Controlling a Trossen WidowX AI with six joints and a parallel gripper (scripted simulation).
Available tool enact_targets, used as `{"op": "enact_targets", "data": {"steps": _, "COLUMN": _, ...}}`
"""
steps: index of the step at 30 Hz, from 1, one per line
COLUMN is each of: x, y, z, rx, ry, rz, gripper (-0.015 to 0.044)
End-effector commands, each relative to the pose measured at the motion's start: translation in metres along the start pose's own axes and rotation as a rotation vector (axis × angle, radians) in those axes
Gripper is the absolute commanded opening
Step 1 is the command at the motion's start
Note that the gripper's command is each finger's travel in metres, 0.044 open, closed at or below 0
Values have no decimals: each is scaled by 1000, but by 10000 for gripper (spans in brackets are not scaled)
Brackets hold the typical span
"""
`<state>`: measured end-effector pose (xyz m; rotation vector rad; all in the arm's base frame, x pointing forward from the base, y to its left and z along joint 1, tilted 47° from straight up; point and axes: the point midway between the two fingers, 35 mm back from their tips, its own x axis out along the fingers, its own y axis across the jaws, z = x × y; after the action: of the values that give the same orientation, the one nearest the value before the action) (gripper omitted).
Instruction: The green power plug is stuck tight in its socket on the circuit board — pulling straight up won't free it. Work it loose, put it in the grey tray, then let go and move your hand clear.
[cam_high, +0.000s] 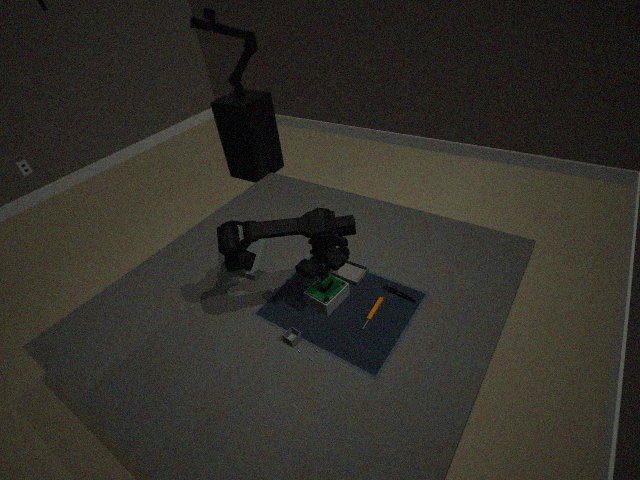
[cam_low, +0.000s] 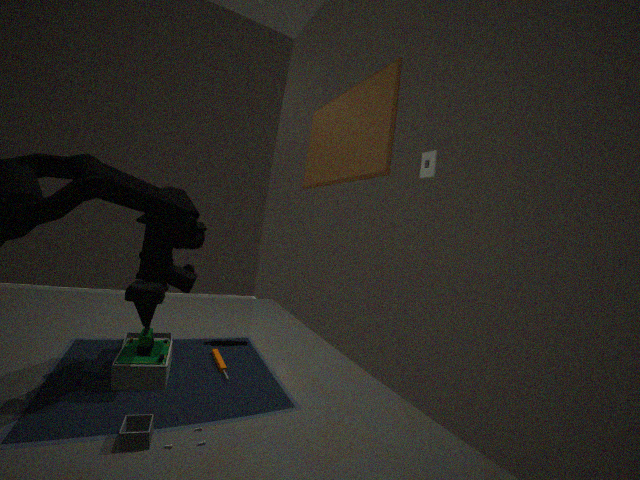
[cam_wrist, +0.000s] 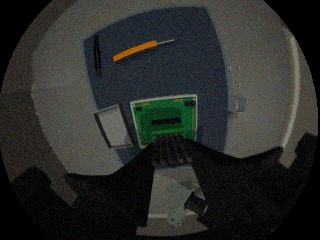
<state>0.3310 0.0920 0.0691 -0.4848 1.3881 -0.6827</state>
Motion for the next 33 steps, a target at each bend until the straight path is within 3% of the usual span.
{"op": "enact_targets", "data": {"steps": 1, "x": -24, "y": -6, "z": -3, "rx": -8, "ry": -33, "rz": 105, "gripper": 0}}
{"op": "enact_targets", "data": {"steps": 10, "x": -26, "y": 9, "z": -3, "rx": -5, "ry": -34, "rz": -66, "gripper": 0}}
{"op": "enact_targets", "data": {"steps": 16, "x": -26, "y": 17, "z": -3, "rx": 2, "ry": -138, "rz": -158, "gripper": 0}}
{"op": "enact_targets", "data": {"steps": 29, "x": -30, "y": -4, "z": -3, "rx": -8, "ry": -33, "rz": 91, "gripper": 0}}
{"op": "enact_targets", "data": {"steps": 33, "x": -31, "y": -5, "z": -3, "rx": -8, "ry": -33, "rz": 97, "gripper": 0}}
